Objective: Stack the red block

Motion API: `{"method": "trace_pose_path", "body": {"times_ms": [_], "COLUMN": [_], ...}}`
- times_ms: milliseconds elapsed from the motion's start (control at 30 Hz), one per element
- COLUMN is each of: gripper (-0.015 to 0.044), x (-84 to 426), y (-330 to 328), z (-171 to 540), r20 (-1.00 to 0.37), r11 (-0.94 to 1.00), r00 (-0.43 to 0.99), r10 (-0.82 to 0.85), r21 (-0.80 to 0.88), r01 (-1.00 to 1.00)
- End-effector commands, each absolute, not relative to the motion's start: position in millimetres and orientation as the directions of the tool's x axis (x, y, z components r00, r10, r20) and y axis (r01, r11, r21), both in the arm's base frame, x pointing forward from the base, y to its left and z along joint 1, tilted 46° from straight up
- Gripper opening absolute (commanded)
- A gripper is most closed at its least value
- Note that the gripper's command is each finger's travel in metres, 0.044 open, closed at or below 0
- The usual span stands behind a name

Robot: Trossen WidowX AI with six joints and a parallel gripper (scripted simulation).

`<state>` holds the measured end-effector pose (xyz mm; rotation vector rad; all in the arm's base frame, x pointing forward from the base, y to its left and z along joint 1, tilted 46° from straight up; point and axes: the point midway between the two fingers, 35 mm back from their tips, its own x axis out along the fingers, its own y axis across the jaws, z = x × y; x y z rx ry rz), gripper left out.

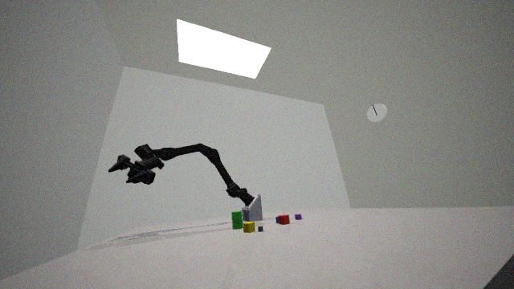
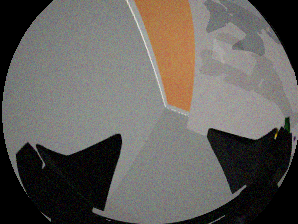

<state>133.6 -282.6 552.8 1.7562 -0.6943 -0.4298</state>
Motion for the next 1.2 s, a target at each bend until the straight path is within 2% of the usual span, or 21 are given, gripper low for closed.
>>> {"method": "trace_pose_path", "body": {"times_ms": [0, 333, 633, 900, 1167], "gripper": [0.0440, 0.0440, 0.0440, 0.0440, 0.0440], "x": [158, 233, 301, 353, 388], "y": [-295, -307, -286, -247, -195], "z": [529, 456, 383, 313, 245], "r20": [-0.001, -0.197, -0.394, -0.574, -0.727], "r11": [-0.224, -0.302, -0.302, -0.221, -0.054], "r00": [0.779, 0.823, 0.820, 0.759, 0.652], "r10": [-0.627, -0.533, -0.416, -0.308, -0.215], "r21": [0.958, 0.953, 0.910, 0.819, 0.676], "r01": [-0.179, 0.032, 0.284, 0.530, 0.735]}}
